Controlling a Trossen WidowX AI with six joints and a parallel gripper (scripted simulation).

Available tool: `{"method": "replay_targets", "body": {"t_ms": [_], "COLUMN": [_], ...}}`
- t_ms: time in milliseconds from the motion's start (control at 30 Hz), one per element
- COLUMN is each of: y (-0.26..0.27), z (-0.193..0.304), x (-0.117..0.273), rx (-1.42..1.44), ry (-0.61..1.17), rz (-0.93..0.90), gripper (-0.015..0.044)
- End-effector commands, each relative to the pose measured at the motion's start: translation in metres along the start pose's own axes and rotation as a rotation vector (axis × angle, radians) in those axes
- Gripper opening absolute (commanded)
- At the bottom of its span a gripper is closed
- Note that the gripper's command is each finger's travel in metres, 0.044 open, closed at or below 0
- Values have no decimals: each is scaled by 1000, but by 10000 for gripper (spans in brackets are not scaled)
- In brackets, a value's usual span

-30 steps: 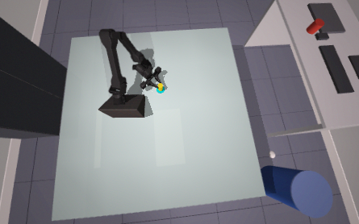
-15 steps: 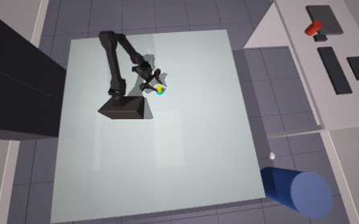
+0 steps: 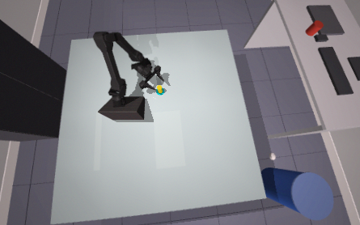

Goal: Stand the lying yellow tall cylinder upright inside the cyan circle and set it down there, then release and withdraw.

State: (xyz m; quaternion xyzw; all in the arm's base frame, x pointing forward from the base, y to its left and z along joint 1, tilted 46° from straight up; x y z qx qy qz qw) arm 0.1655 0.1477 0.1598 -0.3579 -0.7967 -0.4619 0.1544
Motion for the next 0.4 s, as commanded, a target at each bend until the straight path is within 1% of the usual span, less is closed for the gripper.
{"method": "replay_targets", "body": {"t_ms": [0,200,367], "y": [2,1,1], "z": [-22,-51,-55], "x": [5,13,13], "rx": [2,0,7], "ry": [1,-4,-1], "rz": [3,-2,7], "gripper": [400,400,400]}}
Point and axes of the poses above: the point midway between the two fingers, 35 mm back from their tips, its own x axis back along the fingers, its own y axis across the jaws, z = x × y, the point moved 10 cm from there along x, back along the fingers, and after that the axes turned 6 degrees about -x, right-handed, at the moved point
